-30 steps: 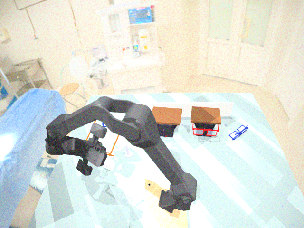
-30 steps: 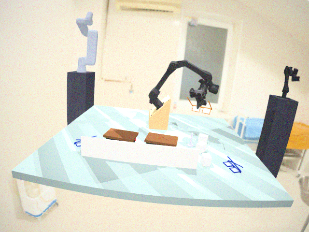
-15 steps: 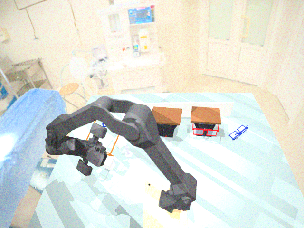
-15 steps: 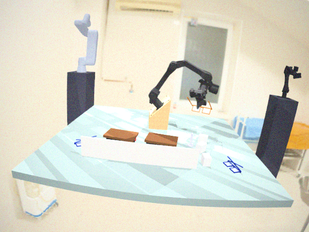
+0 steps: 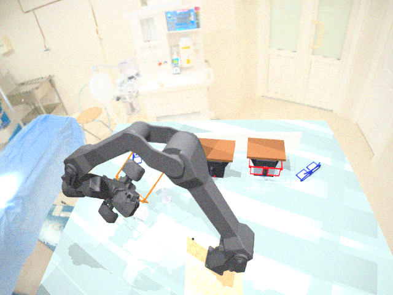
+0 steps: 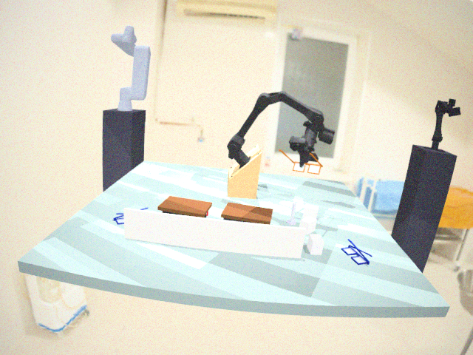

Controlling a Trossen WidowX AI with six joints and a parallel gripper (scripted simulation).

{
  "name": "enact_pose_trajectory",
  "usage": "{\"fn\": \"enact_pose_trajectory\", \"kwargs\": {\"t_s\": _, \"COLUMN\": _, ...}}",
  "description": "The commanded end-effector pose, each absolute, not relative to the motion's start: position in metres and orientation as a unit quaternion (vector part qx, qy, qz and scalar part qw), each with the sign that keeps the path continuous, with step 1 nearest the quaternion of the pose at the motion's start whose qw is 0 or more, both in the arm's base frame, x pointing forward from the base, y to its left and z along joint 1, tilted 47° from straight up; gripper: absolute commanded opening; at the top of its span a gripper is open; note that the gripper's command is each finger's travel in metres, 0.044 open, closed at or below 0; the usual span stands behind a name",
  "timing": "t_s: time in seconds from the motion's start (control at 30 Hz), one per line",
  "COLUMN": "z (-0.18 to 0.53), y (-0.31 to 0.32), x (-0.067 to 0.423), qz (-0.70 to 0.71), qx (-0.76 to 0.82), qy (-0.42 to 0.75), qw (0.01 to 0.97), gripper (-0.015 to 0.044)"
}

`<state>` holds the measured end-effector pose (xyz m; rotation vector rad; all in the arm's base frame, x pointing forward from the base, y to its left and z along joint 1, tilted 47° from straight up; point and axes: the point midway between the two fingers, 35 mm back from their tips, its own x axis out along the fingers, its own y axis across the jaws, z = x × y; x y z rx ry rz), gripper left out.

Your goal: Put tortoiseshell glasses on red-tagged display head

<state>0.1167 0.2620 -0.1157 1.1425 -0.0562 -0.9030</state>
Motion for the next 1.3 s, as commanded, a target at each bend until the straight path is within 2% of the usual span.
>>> {"fn": "enact_pose_trajectory", "kwargs": {"t_s": 0.0, "z": -0.111, "y": 0.261, "x": 0.123, "qz": -0.419, "qx": 0.575, "qy": -0.054, "qw": 0.701, "gripper": 0.0000}}
{"fn": "enact_pose_trajectory", "kwargs": {"t_s": 0.63, "z": -0.093, "y": 0.245, "x": 0.150, "qz": -0.410, "qx": 0.779, "qy": -0.218, "qw": 0.421, "gripper": 0.0000}}
{"fn": "enact_pose_trajectory", "kwargs": {"t_s": 1.27, "z": -0.076, "y": 0.224, "x": 0.176, "qz": -0.331, "qx": 0.860, "qy": -0.379, "qw": 0.089, "gripper": 0.0000}}
